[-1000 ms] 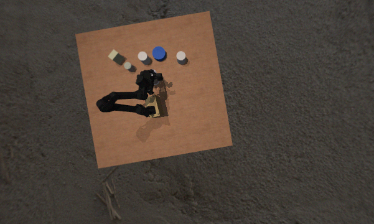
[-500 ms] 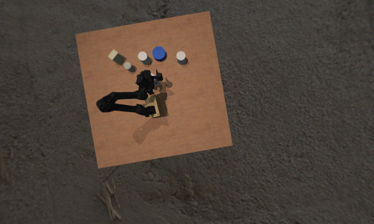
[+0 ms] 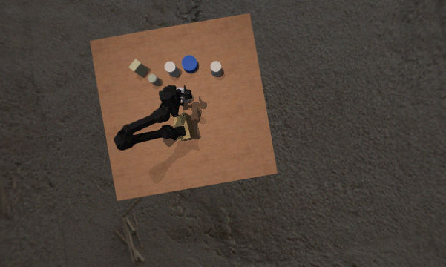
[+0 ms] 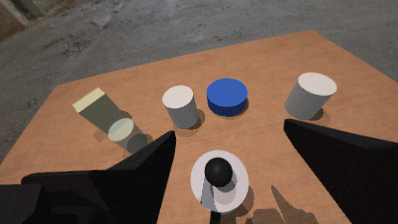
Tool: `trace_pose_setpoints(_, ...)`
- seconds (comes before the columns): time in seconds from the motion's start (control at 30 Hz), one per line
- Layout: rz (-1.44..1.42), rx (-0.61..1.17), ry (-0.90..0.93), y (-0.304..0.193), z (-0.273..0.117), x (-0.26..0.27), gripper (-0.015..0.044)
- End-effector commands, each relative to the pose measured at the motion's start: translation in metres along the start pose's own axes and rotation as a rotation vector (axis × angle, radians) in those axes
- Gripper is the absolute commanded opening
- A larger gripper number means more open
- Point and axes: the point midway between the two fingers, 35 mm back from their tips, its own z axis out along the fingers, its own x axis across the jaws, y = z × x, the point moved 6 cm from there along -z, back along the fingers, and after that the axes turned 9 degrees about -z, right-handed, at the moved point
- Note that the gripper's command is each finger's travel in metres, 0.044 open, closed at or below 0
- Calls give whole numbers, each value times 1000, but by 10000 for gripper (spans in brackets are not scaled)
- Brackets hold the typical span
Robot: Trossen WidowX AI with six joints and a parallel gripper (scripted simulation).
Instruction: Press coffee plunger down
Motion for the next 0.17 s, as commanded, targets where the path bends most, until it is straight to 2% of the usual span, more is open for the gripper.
trace_pose_setpoints(0.0, -14, -15, 14, 12, -20, 8, 440)
trace_pose_setpoints(0.13, -14, -15, 14, 12, -20, 8, 440)
